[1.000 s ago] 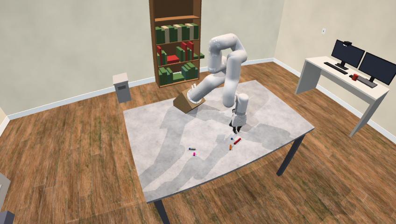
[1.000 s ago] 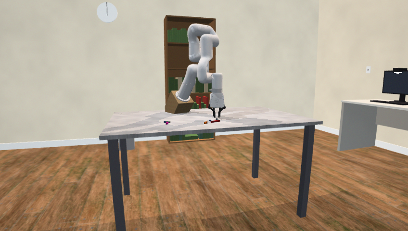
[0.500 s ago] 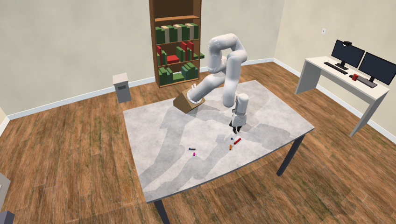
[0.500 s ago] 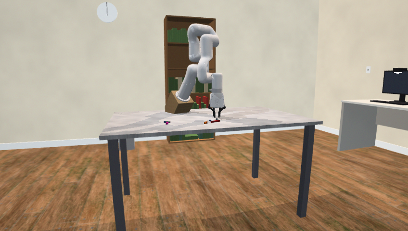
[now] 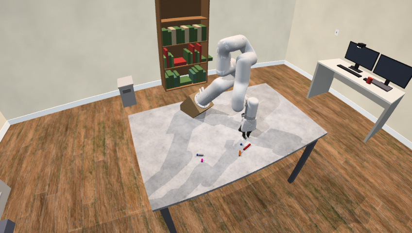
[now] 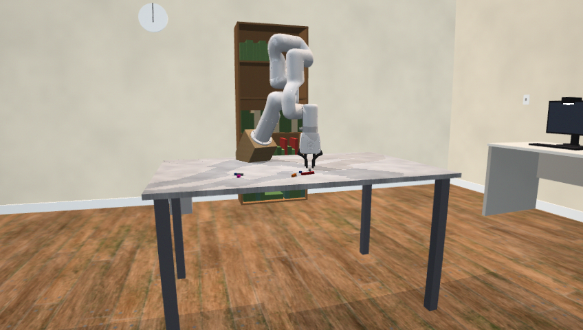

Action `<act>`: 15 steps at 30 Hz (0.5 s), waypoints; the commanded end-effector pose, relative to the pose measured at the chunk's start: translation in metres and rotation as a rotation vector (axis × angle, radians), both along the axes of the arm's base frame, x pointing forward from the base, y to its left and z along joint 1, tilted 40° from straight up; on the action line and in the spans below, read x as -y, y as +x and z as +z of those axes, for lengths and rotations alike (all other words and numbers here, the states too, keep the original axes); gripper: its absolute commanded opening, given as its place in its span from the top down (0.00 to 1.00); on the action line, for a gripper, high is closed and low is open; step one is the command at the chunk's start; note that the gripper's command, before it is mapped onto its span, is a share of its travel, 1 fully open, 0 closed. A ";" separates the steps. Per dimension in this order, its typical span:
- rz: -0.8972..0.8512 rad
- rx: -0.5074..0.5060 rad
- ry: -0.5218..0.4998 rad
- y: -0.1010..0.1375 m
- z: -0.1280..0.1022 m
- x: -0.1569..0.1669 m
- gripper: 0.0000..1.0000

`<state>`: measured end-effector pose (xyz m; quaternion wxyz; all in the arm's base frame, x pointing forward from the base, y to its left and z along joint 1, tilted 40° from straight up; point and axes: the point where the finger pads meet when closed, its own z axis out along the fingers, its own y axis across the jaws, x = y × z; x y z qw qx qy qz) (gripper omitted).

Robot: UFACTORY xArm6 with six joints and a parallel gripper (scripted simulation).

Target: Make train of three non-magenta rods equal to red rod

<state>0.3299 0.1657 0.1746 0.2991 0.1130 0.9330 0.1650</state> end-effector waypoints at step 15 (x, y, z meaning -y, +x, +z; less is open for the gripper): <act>0.000 0.002 0.001 0.004 -0.003 -0.002 0.76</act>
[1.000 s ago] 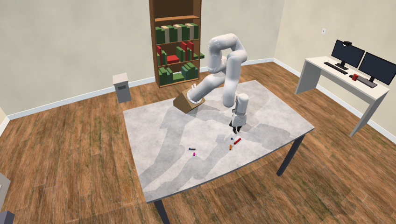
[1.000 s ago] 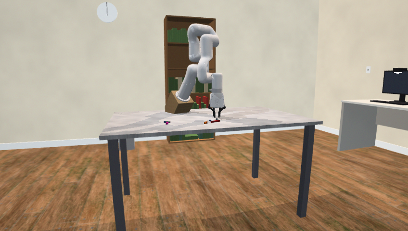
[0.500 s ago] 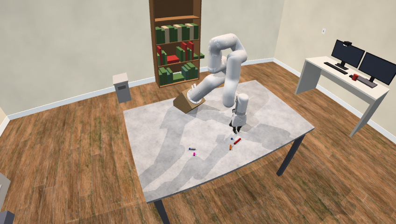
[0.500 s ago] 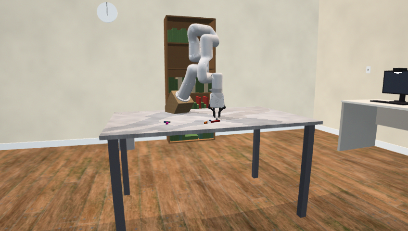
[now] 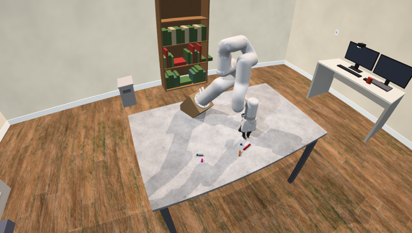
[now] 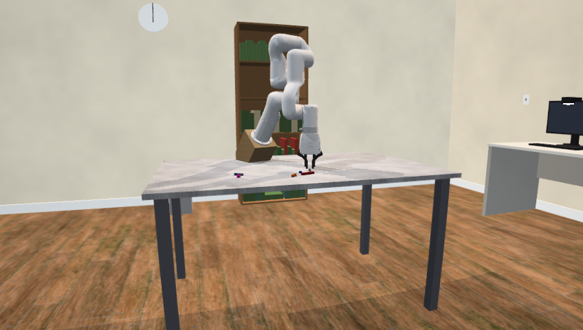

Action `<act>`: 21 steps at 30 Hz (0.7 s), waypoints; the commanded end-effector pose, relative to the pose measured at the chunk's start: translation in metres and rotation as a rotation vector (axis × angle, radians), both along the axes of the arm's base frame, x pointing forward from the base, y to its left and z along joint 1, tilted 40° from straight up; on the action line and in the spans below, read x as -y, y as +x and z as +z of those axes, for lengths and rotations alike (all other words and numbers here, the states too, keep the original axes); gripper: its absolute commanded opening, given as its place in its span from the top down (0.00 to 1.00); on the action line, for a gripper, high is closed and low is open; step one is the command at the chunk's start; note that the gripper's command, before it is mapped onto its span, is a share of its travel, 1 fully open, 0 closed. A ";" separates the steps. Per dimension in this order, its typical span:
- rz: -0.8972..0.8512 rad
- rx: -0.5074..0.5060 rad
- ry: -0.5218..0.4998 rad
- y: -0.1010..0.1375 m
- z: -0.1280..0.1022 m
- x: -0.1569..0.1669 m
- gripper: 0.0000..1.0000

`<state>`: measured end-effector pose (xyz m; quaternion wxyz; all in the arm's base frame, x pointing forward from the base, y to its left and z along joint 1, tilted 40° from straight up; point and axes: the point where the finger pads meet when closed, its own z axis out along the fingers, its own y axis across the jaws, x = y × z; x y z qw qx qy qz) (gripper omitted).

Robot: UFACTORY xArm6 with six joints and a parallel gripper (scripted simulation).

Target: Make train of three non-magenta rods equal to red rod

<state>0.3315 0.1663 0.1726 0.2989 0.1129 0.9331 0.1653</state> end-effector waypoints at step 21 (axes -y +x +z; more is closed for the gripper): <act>0.000 0.002 0.001 0.007 -0.008 -0.003 0.76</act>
